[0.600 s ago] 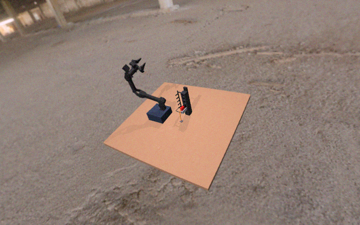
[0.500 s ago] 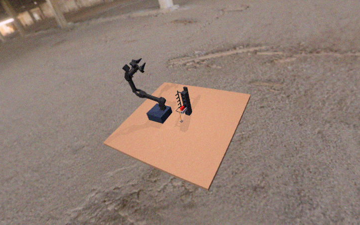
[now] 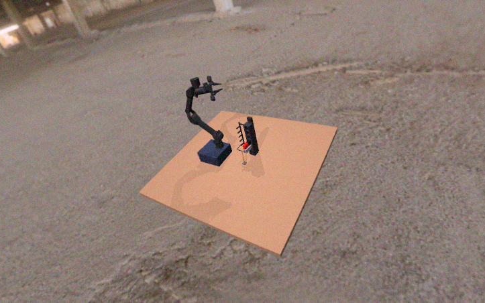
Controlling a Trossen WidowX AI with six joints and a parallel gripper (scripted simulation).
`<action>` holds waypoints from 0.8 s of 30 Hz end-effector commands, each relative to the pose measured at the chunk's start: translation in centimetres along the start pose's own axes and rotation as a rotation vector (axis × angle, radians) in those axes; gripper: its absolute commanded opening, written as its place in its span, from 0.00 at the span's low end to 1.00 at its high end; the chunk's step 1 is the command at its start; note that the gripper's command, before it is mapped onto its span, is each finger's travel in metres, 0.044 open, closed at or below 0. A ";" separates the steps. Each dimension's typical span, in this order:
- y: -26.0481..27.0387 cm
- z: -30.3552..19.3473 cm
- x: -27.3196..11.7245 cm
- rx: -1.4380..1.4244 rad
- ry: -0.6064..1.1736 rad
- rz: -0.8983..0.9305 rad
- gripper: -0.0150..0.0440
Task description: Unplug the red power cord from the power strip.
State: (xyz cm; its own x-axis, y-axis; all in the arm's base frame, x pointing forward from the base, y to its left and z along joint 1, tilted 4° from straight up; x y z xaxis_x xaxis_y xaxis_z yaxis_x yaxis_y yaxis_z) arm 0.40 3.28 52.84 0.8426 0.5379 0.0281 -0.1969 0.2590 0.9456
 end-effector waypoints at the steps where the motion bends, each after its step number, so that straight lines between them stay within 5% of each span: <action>1: -2.9 1.9 4.9 0.126 -0.032 -0.177 0.53; 13: -17.1 7.1 15.9 0.524 -0.188 -0.747 0.53; 24: -33.4 8.3 17.4 0.880 -0.392 -1.308 0.53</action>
State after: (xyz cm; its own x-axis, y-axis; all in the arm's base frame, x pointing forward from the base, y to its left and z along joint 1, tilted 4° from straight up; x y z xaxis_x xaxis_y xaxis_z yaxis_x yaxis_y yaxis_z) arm 25.41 -1.42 28.73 0.4418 0.1003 -0.8915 0.8925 -0.1499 0.4254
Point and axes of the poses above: the point midway between the two fingers, 35 mm back from their tips, its own x axis out along the fingers, its own y axis across the jaws, z = x × y, the point moved 7 cm from there along -x, back along the fingers, and after that the axes turned 13 degrees about x, right-handed, at the moved point
